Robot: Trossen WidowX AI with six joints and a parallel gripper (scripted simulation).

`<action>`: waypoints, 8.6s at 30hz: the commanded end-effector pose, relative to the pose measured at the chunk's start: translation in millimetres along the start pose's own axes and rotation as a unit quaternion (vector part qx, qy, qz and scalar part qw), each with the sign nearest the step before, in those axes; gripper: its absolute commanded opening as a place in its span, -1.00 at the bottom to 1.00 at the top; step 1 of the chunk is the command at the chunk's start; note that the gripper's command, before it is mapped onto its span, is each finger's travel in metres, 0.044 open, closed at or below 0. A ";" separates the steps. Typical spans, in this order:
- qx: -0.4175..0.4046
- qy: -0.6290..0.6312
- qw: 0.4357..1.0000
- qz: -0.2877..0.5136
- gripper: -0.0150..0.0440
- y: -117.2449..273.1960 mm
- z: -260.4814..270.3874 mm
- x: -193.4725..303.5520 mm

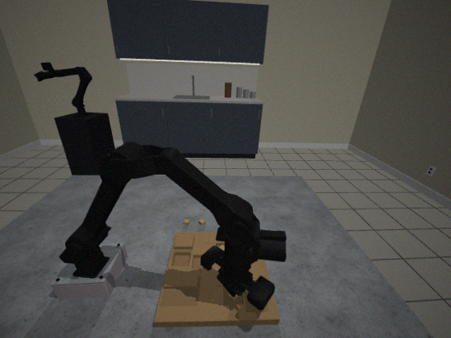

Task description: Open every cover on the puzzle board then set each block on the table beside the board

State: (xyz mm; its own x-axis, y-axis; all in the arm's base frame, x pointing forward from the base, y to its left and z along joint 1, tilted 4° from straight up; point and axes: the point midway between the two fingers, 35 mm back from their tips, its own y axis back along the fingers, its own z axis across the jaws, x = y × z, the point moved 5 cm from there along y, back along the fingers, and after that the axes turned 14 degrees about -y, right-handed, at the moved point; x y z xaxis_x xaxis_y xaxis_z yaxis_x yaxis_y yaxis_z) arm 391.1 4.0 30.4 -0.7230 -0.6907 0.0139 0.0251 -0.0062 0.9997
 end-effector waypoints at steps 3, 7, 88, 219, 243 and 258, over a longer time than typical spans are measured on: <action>0.001 0.001 1.000 0.003 -0.49 -1.6 -1.2 2.4; 0.001 0.001 1.000 0.003 -0.49 -1.6 -1.1 2.5; -0.002 0.707 0.707 0.003 0.00 27.9 -0.4 0.4; -0.001 0.707 0.707 0.004 -0.22 90.4 -8.5 13.2; -0.002 0.707 0.707 0.008 -0.22 92.9 -45.6 100.0; -0.004 0.707 0.707 0.010 -0.22 93.1 -55.9 156.0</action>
State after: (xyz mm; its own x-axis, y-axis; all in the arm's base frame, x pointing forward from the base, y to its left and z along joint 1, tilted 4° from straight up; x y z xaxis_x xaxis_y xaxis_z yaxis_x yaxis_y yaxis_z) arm 327.7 -135.5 125.8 0.6892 -0.7245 -0.0123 0.0269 0.0086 0.9996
